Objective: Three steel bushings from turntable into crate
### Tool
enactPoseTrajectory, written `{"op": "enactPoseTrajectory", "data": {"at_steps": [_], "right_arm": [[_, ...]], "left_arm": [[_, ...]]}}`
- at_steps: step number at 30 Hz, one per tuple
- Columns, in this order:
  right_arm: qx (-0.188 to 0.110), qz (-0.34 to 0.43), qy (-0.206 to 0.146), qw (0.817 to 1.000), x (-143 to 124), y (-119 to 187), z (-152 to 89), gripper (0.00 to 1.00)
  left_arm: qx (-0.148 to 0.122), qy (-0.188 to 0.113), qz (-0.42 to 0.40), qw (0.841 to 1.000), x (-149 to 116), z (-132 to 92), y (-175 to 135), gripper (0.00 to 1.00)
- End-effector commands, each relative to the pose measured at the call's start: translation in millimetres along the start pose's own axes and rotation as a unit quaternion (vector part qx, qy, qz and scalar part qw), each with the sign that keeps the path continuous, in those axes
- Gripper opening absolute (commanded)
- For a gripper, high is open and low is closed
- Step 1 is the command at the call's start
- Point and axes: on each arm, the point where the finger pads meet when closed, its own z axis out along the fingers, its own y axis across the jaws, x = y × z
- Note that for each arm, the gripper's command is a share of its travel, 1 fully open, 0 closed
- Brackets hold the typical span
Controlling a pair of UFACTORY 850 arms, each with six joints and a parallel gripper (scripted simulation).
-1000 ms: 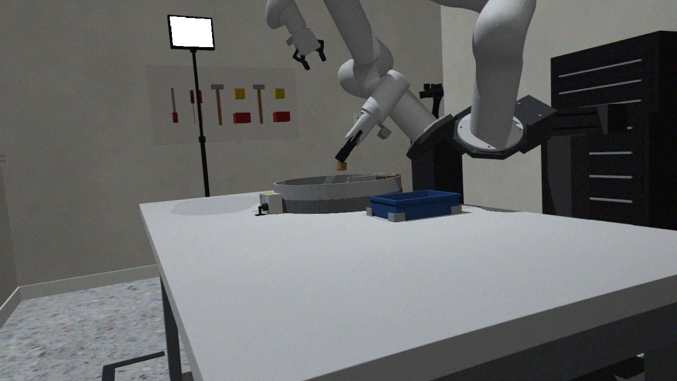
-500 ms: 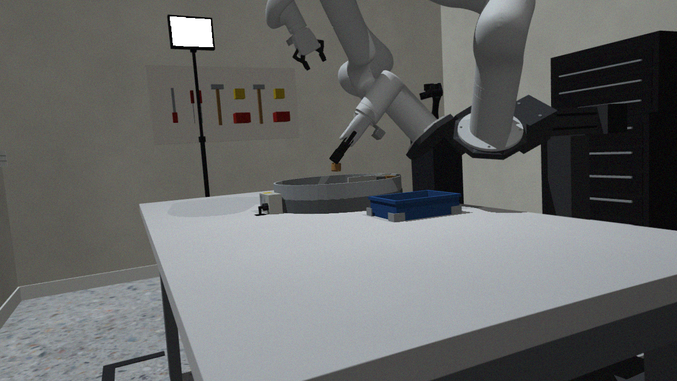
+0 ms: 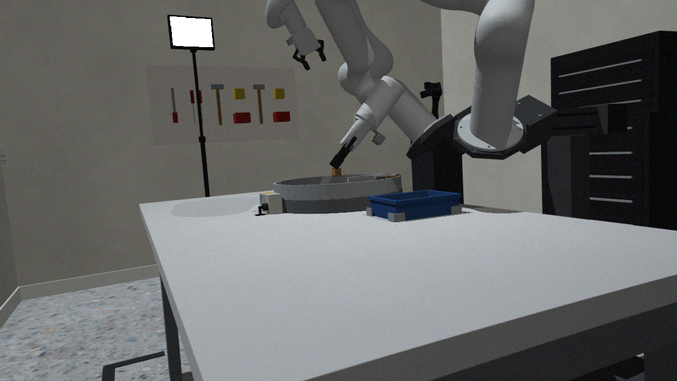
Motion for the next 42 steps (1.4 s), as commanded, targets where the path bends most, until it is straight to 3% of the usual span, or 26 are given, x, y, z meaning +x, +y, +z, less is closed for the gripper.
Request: {"op": "enactPoseTrajectory", "data": {"at_steps": [1,23,42], "right_arm": [[0.0,0.0,0.001,1.0,0,0,-1,1.0],[0.0,0.0,0.001,1.0,0,0,-1,1.0],[0.0,0.0,0.001,1.0,0,0,-1,1.0]], "left_arm": [[0.0,-0.001,0.0,1.0,-1,0,0,0.0],[0.0,-0.001,0.0,1.0,13,16,0,0.0],[0.0,-0.001,0.0,1.0,13,16,0,0.0]]}}
